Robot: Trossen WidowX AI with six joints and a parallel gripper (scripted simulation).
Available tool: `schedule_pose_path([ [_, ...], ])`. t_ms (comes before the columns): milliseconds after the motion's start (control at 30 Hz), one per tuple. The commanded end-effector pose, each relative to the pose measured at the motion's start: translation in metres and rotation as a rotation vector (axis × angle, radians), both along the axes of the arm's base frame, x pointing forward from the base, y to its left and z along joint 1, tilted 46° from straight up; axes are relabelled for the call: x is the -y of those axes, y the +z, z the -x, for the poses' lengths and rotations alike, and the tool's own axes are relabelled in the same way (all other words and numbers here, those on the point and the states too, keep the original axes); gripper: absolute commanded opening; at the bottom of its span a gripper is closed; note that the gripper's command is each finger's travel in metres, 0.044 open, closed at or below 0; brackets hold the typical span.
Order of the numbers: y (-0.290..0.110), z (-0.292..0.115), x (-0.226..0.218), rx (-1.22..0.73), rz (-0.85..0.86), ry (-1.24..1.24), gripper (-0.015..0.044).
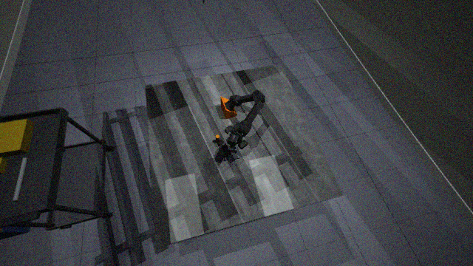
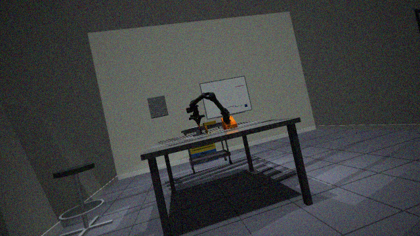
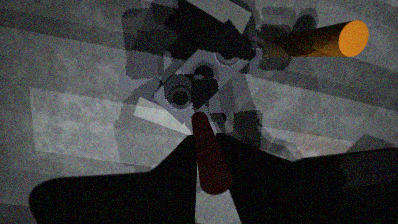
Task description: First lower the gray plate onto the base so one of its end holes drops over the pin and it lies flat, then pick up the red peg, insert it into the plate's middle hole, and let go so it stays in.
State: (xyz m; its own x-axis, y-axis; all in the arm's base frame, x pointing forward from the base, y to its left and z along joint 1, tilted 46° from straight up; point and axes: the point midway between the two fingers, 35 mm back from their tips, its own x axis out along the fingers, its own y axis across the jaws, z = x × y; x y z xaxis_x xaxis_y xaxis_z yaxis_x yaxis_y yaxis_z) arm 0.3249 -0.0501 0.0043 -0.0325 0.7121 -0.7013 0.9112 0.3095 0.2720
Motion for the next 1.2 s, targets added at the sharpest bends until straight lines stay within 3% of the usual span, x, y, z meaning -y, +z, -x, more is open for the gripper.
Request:
schedule_pose_path([
  [0, -0.008, -0.005, 0.01, 0.013, 0.007, 0.003, 0.0],
  [267, -0.026, -0.01, 0.024, 0.014, 0.004, 0.004, 0.0],
  [1167, -0.027, -0.01, 0.024, 0.014, 0.004, 0.004, 0.0],
])
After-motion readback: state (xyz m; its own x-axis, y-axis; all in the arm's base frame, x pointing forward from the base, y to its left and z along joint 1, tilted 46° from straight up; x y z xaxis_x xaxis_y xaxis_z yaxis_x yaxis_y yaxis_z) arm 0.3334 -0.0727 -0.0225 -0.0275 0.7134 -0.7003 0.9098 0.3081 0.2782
